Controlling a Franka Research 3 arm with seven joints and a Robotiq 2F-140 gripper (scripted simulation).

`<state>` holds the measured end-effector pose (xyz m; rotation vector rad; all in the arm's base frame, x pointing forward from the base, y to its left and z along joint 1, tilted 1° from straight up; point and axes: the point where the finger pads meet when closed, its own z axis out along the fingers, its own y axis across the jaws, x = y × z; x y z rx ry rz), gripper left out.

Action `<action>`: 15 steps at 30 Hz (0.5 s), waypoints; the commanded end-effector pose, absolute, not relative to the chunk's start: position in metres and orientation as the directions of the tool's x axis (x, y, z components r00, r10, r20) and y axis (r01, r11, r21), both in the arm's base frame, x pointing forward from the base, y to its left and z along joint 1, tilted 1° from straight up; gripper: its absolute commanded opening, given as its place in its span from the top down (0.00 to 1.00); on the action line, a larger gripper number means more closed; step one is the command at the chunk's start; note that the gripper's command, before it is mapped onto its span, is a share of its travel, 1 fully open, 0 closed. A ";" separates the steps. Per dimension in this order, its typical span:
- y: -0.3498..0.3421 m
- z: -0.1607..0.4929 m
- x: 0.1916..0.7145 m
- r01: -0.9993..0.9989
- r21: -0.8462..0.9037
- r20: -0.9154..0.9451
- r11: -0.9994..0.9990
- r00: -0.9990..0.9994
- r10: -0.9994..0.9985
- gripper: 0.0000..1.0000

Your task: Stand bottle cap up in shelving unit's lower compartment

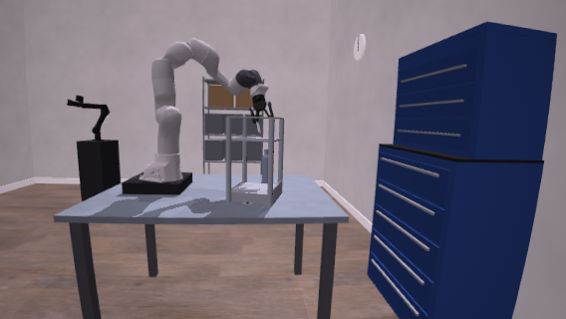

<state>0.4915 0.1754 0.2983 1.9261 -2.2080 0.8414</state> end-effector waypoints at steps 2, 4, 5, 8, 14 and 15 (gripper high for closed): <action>0.173 0.300 0.493 -0.954 -0.287 0.467 -0.087 -0.060 -0.882 0.56; 0.171 0.301 0.494 -0.952 -0.268 0.497 -0.150 -0.004 -0.868 0.56; 0.171 0.302 0.494 -0.950 -0.263 0.505 -0.167 0.012 -0.863 0.56; 0.169 0.303 0.494 -0.945 -0.245 0.529 -0.218 0.059 -0.847 0.56; 0.166 0.305 0.496 -0.926 -0.203 0.574 -0.317 0.150 -0.805 0.56; 0.165 0.306 0.496 -0.922 -0.196 0.581 -0.333 0.165 -0.797 0.56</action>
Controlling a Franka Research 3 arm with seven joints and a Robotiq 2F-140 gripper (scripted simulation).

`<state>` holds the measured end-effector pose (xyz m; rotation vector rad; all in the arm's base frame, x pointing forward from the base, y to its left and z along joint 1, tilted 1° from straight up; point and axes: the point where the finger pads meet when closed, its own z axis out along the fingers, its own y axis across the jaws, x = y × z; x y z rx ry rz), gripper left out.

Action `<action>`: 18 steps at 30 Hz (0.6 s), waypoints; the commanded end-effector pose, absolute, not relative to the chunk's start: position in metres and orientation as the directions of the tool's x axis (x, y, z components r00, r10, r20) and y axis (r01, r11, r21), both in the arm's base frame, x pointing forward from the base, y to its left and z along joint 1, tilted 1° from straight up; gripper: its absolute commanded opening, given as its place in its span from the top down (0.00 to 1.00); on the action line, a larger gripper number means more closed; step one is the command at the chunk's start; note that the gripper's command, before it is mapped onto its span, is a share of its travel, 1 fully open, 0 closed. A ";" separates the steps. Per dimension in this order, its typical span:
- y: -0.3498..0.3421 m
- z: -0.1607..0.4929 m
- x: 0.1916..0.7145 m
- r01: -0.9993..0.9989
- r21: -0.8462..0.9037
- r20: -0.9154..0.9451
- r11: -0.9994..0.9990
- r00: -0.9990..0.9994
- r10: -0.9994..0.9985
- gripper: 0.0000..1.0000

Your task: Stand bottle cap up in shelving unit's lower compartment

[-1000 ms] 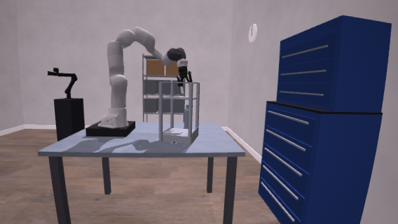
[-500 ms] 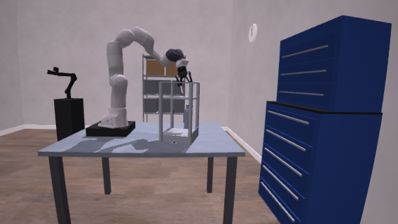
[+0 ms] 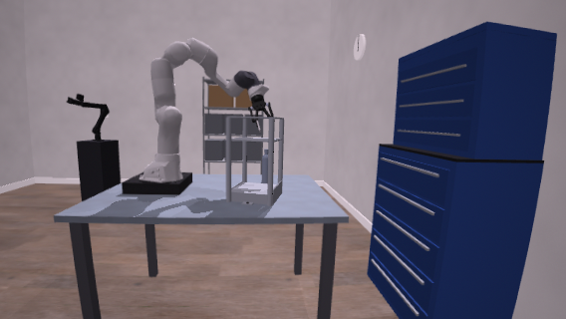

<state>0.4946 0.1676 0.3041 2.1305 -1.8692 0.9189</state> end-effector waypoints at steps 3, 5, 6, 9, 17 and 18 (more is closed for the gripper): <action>0.164 0.307 0.497 -0.914 -0.180 0.595 -0.364 0.194 -0.780 0.56; 0.163 0.308 0.497 -0.901 -0.158 0.612 -0.405 0.232 -0.756 0.56; 0.163 0.308 0.497 -0.895 -0.150 0.618 -0.419 0.245 -0.746 0.56; 0.162 0.310 0.498 -0.878 -0.124 0.637 -0.463 0.287 -0.715 0.56; 0.159 0.314 0.500 -0.821 -0.046 0.679 -0.569 0.392 -0.621 0.56; 0.158 0.314 0.500 -0.813 -0.035 0.683 -0.581 0.405 -0.608 0.56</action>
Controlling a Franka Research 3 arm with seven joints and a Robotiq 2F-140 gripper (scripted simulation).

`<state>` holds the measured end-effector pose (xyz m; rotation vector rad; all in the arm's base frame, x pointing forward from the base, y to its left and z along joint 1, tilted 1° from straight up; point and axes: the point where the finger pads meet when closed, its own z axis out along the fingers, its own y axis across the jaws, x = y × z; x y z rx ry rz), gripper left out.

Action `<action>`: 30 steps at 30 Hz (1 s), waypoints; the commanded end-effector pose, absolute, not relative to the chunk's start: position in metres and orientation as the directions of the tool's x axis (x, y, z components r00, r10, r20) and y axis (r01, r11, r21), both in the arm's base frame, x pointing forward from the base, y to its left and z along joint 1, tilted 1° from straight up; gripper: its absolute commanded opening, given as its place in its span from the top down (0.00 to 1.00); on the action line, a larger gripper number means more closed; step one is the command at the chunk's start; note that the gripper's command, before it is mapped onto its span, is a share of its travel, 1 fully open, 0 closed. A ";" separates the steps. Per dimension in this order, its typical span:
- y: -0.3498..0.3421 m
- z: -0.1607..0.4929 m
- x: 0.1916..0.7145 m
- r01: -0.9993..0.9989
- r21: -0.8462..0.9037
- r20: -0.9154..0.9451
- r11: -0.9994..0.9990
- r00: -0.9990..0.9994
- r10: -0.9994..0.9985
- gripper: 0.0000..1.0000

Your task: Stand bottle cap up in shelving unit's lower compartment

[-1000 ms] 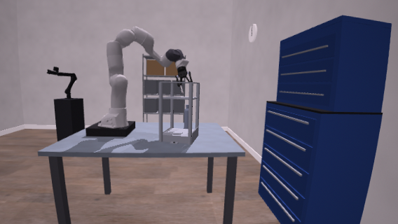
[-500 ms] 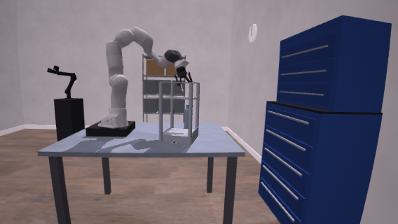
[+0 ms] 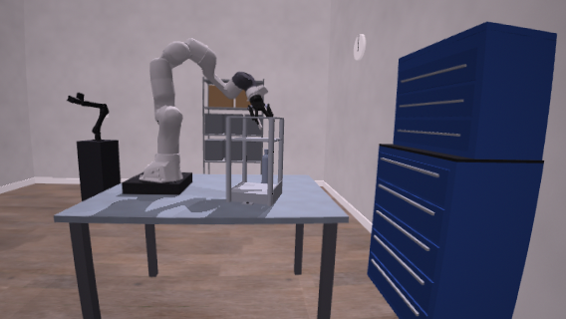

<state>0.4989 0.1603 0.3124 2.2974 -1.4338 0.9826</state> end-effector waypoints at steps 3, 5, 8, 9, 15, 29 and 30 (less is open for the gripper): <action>0.158 0.315 0.501 -0.805 -0.025 0.688 -0.593 0.417 -0.594 0.56; 0.157 0.317 0.502 -0.774 0.014 0.702 -0.633 0.459 -0.545 0.56; 0.156 0.319 0.502 -0.746 0.048 0.711 -0.665 0.492 -0.502 0.56; 0.156 0.319 0.503 -0.736 0.059 0.714 -0.674 0.503 -0.487 0.56; 0.155 0.322 0.504 -0.675 0.129 0.726 -0.726 0.563 -0.394 0.56; 0.153 0.330 0.508 -0.520 0.297 0.724 -0.801 0.670 -0.166 0.56; 0.153 0.331 0.508 -0.508 0.310 0.722 -0.804 0.676 -0.148 0.56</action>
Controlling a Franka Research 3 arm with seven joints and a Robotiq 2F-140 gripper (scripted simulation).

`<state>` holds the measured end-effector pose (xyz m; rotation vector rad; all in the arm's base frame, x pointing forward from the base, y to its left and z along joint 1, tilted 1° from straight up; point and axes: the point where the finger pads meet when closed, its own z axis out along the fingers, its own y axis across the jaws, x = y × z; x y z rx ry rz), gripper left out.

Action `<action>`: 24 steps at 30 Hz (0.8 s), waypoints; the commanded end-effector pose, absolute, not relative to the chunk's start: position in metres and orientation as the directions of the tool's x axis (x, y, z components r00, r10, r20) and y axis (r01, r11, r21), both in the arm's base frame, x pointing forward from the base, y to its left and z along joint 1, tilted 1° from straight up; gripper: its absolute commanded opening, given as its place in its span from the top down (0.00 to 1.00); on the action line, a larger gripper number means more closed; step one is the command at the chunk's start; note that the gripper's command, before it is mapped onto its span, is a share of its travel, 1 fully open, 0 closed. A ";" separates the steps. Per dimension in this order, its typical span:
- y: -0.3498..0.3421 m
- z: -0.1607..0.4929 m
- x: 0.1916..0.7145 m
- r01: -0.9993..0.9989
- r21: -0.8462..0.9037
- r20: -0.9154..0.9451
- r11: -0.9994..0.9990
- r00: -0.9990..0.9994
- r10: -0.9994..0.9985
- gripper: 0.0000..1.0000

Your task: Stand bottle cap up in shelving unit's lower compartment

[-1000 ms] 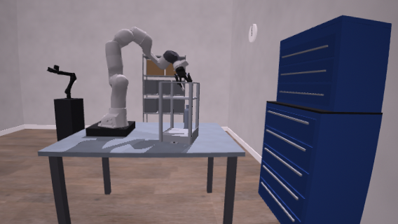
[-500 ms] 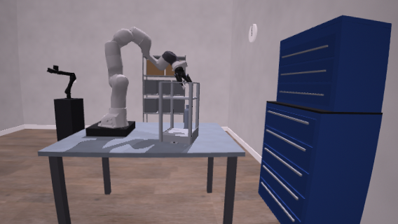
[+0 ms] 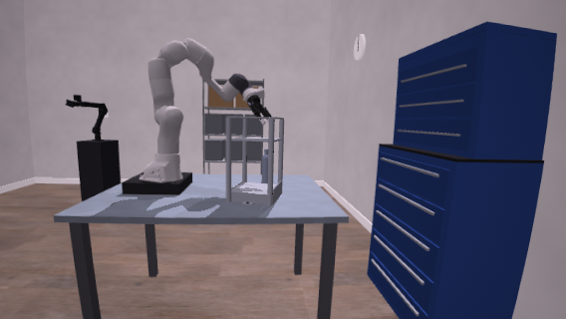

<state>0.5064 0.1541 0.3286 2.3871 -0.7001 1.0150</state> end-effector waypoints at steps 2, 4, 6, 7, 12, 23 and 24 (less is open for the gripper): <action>0.153 0.332 0.508 -0.483 0.335 0.718 -0.809 0.687 -0.114 0.56; 0.153 0.334 0.509 -0.459 0.360 0.712 -0.812 0.698 -0.078 0.56; 0.153 0.334 0.509 -0.446 0.372 0.709 -0.814 0.703 -0.061 0.56; 0.153 0.334 0.509 -0.446 0.372 0.709 -0.814 0.703 -0.061 0.56; 0.153 0.338 0.511 -0.364 0.454 0.683 -0.813 0.729 0.055 0.56; 0.154 0.345 0.513 -0.238 0.574 0.622 -0.783 0.749 0.228 0.56; 0.154 0.345 0.513 -0.238 0.574 0.622 -0.783 0.749 0.228 0.56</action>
